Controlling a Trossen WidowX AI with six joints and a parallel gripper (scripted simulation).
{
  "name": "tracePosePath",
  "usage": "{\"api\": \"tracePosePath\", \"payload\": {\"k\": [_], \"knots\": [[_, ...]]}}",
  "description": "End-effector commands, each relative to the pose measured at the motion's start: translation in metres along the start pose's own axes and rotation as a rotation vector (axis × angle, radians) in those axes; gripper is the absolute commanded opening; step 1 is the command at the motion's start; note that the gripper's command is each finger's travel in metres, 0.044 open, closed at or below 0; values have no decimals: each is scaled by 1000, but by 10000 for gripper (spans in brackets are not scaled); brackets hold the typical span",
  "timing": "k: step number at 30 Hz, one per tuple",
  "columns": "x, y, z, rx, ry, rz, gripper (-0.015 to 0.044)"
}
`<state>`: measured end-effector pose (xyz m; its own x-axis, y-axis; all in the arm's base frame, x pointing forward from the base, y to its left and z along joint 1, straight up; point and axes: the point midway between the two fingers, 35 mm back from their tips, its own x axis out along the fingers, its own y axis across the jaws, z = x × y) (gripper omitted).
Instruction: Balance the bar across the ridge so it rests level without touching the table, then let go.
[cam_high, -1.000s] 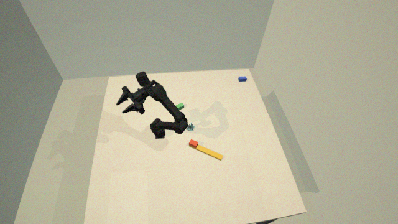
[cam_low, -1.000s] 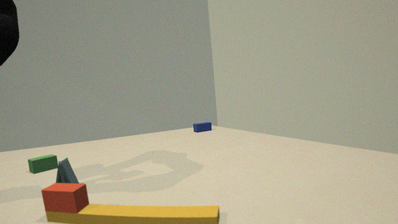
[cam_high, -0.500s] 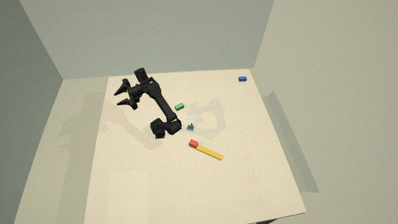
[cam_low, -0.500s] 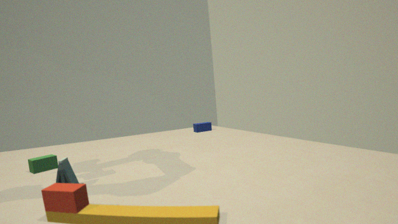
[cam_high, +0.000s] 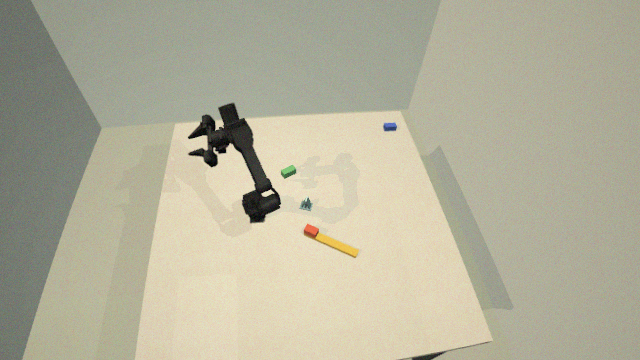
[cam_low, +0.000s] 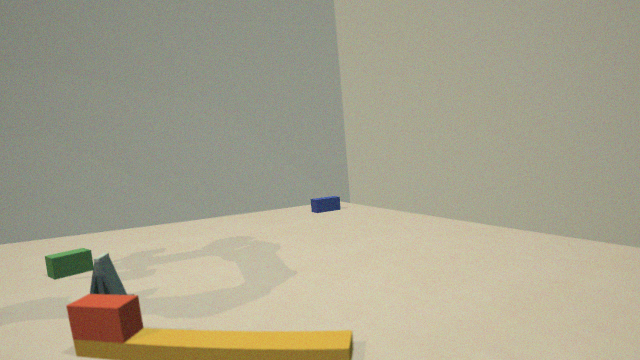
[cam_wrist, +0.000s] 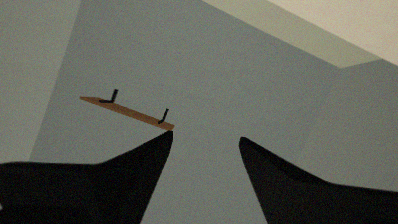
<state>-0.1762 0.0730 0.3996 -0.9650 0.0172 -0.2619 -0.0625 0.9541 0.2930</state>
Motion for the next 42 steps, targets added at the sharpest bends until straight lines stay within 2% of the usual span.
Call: {"api": "tracePosePath", "payload": {"k": [1, 20, 42], "knots": [[-1, 18, 10, -12, -47, 59, 315], [-33, 90, 63, -79, -293, 315, 315], [-109, 143, 132, -100, -621, 514, 315]]}}
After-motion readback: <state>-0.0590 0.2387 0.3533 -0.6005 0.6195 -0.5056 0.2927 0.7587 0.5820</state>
